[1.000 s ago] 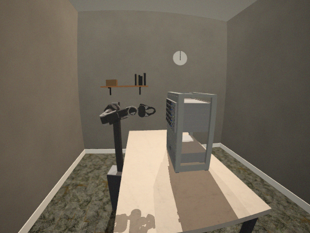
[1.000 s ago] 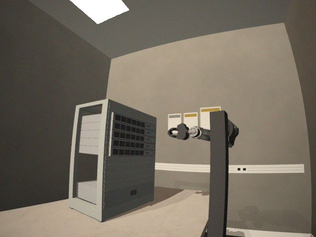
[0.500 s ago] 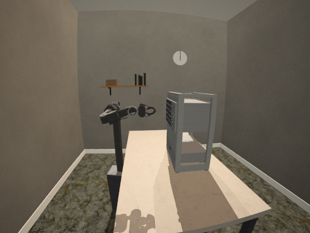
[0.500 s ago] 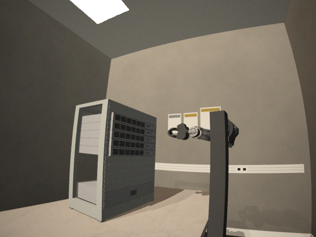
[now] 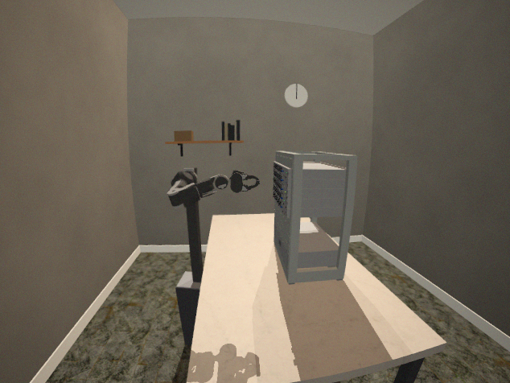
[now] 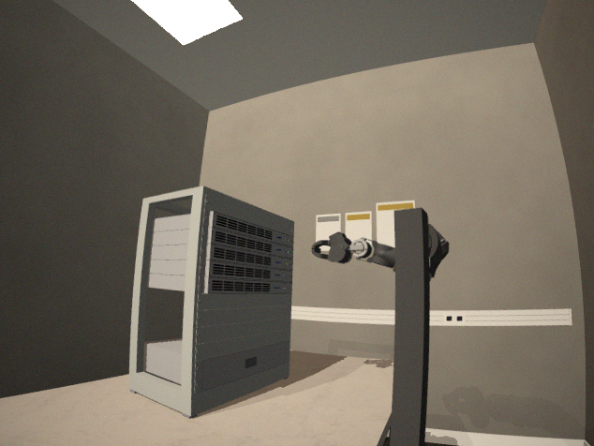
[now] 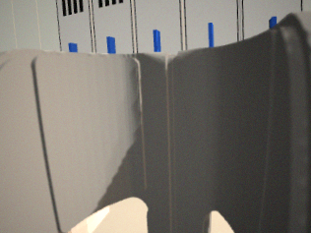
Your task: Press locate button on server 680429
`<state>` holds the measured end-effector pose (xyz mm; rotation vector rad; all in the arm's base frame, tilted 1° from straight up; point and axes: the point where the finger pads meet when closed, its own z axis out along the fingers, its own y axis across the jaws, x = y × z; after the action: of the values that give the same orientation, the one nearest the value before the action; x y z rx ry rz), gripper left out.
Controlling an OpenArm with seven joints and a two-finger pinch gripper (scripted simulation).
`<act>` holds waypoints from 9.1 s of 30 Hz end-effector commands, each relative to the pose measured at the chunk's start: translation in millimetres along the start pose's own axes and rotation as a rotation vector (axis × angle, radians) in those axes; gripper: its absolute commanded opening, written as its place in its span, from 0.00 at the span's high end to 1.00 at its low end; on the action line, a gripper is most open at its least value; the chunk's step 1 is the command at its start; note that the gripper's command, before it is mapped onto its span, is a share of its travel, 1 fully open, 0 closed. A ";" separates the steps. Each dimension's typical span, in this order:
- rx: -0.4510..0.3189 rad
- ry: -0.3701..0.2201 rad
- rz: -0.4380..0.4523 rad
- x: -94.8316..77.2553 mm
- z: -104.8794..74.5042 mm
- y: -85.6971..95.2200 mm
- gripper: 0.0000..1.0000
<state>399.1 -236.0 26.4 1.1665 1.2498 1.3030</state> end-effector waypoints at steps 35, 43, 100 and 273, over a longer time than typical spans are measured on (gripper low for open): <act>0.008 0.003 -0.010 0.8 45.3 -1.4 1.00; 0.008 0.003 -0.010 0.8 46.3 -1.4 1.00; 0.008 0.003 -0.010 0.9 95.2 -1.8 1.00; 0.008 0.003 -0.010 1.0 114.7 -2.0 1.00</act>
<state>513.2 -225.0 22.8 1.1729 1.2701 1.2863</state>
